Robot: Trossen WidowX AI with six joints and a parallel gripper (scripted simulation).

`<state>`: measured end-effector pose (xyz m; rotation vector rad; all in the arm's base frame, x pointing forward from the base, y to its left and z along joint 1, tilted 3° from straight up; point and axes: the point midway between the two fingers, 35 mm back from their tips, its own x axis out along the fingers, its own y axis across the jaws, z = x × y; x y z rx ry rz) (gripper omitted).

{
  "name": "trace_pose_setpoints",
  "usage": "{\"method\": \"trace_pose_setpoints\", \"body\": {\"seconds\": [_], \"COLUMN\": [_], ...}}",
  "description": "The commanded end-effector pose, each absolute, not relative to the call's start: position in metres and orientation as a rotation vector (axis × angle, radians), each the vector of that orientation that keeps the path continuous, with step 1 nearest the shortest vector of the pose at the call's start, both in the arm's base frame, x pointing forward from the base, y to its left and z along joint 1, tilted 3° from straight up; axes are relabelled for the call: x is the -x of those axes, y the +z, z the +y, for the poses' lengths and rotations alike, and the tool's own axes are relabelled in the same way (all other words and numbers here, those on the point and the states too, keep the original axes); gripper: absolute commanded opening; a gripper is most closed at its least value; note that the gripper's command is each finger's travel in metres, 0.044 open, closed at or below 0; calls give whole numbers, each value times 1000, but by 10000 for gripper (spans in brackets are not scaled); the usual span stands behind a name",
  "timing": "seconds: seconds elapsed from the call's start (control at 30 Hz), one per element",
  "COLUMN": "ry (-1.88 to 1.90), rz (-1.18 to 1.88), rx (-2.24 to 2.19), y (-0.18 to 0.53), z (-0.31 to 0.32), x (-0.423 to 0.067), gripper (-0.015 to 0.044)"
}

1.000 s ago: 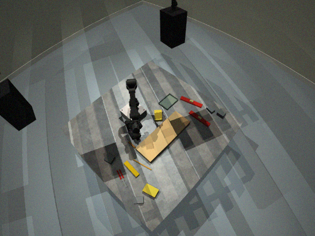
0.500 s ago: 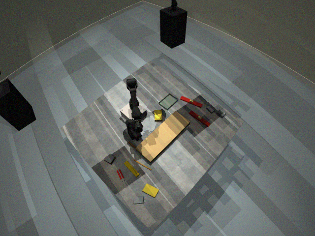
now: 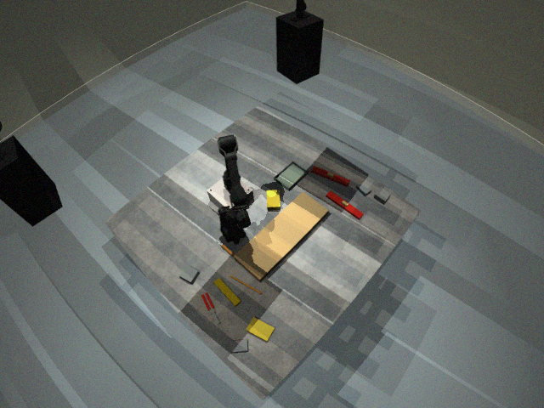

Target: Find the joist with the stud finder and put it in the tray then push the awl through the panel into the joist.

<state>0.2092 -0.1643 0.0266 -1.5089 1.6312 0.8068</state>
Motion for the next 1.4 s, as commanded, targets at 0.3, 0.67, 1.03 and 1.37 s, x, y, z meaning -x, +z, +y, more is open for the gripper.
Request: {"method": "trace_pose_setpoints", "body": {"seconds": [0.3, 0.67, 1.03, 1.37], "ry": [745, 689, 630, 558], "rz": [1709, 1760, 1826, 1885], "rx": [1560, 1607, 1654, 1710], "y": [24, 23, 20, 19], "z": [-162, -161, -159, -157], "x": [-208, -208, -208, -208], "gripper": [0, 0, 0, 0]}}
